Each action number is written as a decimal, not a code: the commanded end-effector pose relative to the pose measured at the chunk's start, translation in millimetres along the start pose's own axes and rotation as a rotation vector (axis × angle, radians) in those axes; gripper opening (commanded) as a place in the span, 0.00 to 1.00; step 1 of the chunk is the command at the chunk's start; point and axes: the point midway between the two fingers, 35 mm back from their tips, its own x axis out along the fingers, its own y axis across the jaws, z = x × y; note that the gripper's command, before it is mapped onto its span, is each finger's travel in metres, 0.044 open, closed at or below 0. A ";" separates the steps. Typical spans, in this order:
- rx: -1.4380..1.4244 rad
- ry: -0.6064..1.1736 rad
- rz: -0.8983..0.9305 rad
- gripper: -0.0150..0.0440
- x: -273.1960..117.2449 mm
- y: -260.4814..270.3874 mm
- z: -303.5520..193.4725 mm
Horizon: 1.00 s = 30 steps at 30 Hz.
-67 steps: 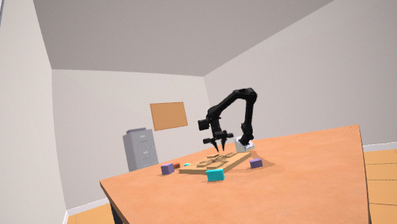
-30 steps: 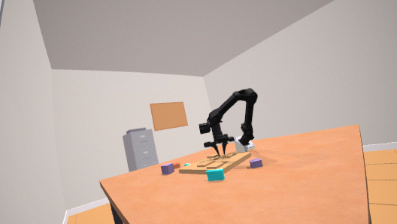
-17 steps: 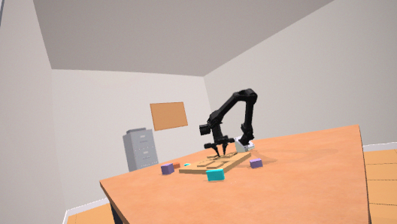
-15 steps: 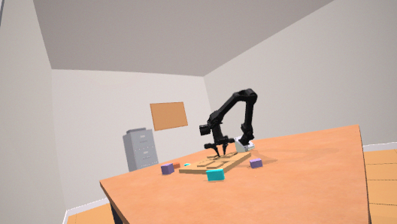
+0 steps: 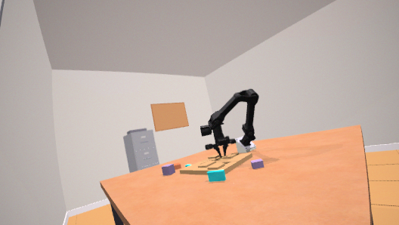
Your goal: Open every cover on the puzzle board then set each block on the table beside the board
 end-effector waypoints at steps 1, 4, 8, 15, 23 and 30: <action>0.000 0.000 0.000 0.39 -2.0 -0.2 0.1; 0.001 0.000 0.000 0.39 -5.7 -0.5 -0.1; 0.002 0.000 0.001 0.39 -10.7 -0.8 -0.3; 0.004 0.000 0.001 0.39 -19.6 -1.1 -0.6; 0.007 -0.001 0.003 0.39 -30.0 -0.8 -1.0; 0.009 -0.002 0.004 0.39 -39.1 -0.2 -1.2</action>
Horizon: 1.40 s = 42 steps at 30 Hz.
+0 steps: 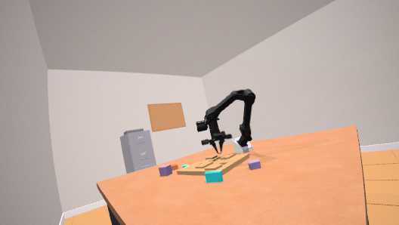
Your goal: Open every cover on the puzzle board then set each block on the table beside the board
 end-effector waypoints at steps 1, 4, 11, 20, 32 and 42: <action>-0.010 0.006 -0.005 0.39 -6.9 -1.8 0.2; -0.009 0.005 -0.005 0.39 -10.8 -1.3 0.2; -0.008 0.006 -0.005 0.39 -24.3 -2.3 0.1; -0.008 0.007 -0.005 0.39 -47.0 -2.1 0.0; -0.003 0.020 -0.011 0.39 -60.6 -1.4 17.7; 0.001 0.039 -0.022 0.39 -62.0 1.6 50.8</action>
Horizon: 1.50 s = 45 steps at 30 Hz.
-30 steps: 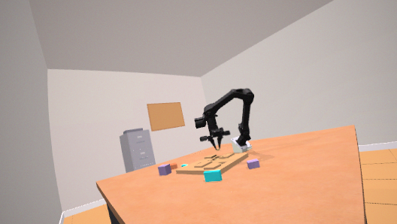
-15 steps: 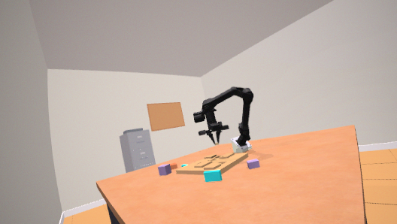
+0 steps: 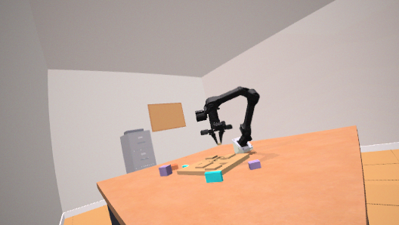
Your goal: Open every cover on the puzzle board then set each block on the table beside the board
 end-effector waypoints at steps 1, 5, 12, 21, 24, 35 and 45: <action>-0.002 0.002 -0.015 0.39 -3.6 0.5 14.5; -0.001 0.007 -0.019 0.39 -4.3 3.3 27.8; 0.000 0.012 -0.025 0.39 -5.2 10.2 51.0; 0.000 0.012 -0.030 0.39 -5.8 22.6 80.2; 0.000 0.011 -0.030 0.39 -5.9 27.7 89.7; -0.003 0.002 -0.029 0.39 -6.3 50.2 123.1; -0.007 -0.012 -0.021 0.39 -7.0 75.6 150.7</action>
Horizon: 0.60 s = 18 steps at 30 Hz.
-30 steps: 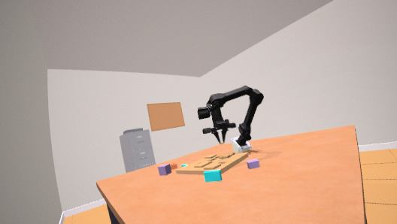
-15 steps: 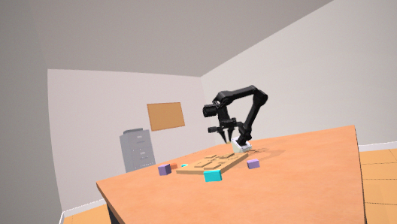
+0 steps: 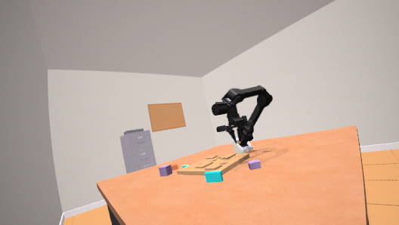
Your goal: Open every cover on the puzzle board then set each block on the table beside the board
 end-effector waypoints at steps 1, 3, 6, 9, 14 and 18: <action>-0.006 -0.014 -0.004 0.39 -3.2 10.6 12.6; -0.006 -0.017 -0.001 0.39 -3.5 16.3 17.6; -0.007 -0.023 0.004 0.39 -4.1 25.1 24.9; -0.008 -0.029 0.009 0.39 -4.8 34.3 31.8; -0.010 -0.039 0.019 0.39 -6.2 50.3 42.5; -0.011 -0.042 0.023 0.39 -6.7 55.2 45.5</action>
